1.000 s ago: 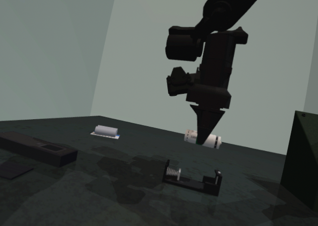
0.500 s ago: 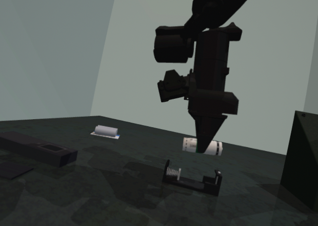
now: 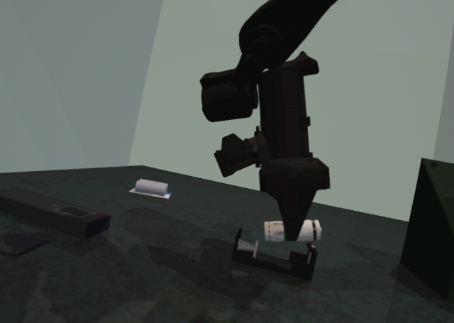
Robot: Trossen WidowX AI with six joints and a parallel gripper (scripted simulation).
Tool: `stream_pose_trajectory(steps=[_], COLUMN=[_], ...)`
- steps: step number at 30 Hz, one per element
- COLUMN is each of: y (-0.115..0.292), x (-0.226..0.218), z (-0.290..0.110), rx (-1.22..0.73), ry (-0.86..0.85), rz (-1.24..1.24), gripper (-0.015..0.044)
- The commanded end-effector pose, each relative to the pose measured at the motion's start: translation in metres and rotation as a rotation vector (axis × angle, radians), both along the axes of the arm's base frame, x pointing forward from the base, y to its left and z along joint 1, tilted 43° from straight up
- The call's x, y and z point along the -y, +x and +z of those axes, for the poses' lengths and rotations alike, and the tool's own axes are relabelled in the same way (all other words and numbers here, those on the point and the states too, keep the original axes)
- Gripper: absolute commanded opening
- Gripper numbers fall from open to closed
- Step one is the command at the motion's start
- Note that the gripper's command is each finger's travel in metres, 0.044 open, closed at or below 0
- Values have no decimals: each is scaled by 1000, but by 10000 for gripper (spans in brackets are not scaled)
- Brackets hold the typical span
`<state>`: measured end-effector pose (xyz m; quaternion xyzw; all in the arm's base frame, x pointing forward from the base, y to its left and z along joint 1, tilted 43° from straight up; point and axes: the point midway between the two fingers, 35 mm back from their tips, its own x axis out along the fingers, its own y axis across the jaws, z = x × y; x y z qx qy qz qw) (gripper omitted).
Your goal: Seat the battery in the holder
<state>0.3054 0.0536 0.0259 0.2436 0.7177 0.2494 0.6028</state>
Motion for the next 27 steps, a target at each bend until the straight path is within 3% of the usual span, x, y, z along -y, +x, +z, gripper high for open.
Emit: stream_pose_trajectory(steps=[1, 27], y=[3, 10], x=[-1, -7], z=[-3, -10], rx=[-15, -132], ry=[-2, 7], rz=[20, 130], gripper=[84, 84])
